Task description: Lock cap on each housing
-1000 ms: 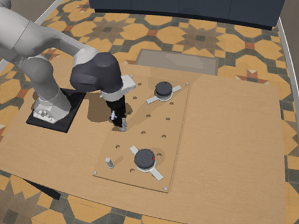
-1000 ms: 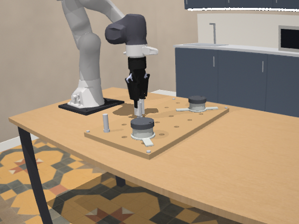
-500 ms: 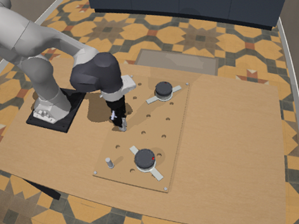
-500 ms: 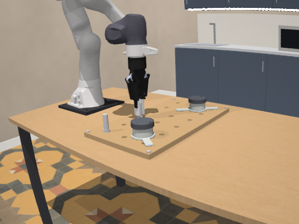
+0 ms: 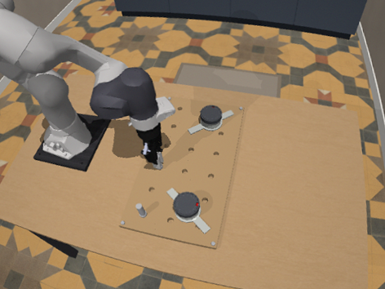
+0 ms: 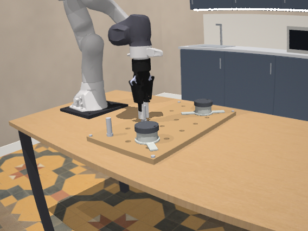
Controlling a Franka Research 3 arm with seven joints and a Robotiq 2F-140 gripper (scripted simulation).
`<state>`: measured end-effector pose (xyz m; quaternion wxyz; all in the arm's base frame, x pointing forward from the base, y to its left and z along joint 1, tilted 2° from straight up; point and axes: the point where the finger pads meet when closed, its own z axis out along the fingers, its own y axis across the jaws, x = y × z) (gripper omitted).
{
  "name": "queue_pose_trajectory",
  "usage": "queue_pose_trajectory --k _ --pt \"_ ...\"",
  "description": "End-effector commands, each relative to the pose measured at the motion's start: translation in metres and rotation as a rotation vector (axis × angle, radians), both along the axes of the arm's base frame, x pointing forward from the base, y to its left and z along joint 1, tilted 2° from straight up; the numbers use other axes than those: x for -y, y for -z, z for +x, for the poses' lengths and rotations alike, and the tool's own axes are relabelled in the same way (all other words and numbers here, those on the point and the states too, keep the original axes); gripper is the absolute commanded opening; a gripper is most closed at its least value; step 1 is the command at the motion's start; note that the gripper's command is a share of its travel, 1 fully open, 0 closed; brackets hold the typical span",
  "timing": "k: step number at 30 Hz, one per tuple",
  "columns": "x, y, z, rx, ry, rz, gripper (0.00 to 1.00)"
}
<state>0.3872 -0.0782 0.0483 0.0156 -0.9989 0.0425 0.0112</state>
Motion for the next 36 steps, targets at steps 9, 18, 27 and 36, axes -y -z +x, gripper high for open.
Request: queue_pose_trajectory --k 9,18,27,36 --pt "0.0007 -0.0002 0.0024 0.007 -0.007 -0.003 0.36" --pt "0.0007 -0.0002 0.0024 0.007 -0.007 -0.003 0.36" --pt "0.0007 -0.0002 0.0024 0.007 -0.007 -0.003 0.36" --pt "0.0007 -0.0002 0.0024 0.007 -0.007 -0.003 0.36"
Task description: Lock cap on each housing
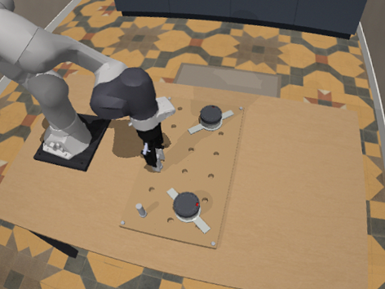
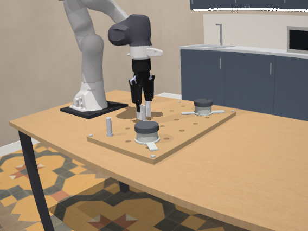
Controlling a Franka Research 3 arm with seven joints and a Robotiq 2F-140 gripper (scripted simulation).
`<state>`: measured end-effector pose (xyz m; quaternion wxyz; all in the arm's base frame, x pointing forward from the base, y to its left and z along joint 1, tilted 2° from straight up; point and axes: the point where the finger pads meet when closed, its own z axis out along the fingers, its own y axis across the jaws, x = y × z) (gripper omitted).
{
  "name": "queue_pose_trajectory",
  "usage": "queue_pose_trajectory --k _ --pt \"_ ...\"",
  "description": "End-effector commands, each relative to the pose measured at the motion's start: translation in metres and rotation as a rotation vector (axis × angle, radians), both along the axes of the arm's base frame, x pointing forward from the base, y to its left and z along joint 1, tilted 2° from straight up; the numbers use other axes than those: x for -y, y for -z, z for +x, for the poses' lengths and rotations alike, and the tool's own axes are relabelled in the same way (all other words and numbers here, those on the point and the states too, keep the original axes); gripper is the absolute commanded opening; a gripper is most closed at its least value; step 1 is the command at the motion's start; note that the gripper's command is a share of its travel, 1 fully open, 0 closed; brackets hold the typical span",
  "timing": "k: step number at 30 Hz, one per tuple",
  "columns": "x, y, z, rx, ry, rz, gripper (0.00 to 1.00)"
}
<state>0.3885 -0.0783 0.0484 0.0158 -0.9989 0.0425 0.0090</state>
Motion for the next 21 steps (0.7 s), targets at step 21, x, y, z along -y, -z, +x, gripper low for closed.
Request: queue_pose_trajectory --k 21 --pt "0.0007 -0.0034 0.0011 0.003 -0.007 -0.003 0.36"
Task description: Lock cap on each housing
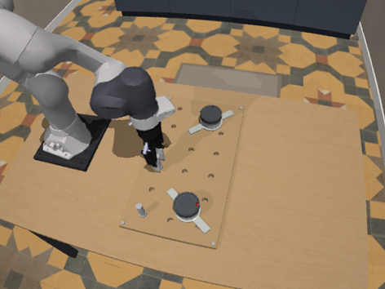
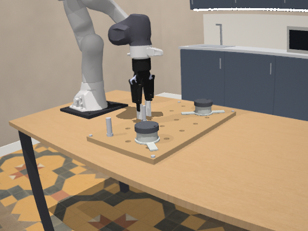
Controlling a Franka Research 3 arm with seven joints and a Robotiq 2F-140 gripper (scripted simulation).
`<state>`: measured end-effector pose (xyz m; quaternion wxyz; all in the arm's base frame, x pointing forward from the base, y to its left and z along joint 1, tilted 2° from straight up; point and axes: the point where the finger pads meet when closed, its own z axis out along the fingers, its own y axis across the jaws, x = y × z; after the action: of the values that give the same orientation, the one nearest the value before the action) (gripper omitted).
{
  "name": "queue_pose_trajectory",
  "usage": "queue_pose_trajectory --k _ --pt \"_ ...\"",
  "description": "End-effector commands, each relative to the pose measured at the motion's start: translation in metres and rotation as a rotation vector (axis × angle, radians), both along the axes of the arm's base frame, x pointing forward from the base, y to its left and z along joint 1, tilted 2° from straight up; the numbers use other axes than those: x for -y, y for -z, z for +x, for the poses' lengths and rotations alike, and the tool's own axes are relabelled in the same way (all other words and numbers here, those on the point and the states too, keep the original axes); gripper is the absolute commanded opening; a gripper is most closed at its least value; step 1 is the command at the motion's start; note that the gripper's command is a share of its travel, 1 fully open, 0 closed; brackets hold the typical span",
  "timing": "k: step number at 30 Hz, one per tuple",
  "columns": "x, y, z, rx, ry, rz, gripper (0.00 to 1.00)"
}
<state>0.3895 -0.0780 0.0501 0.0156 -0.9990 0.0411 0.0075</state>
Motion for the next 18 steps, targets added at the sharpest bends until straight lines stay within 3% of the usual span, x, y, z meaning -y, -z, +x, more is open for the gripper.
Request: queue_pose_trajectory --k 1,18 --pt "0.001 -0.002 0.0 0.0 -0.004 -0.002 0.36" --pt "0.002 -0.021 0.0 0.0 -0.004 -0.002 0.36"
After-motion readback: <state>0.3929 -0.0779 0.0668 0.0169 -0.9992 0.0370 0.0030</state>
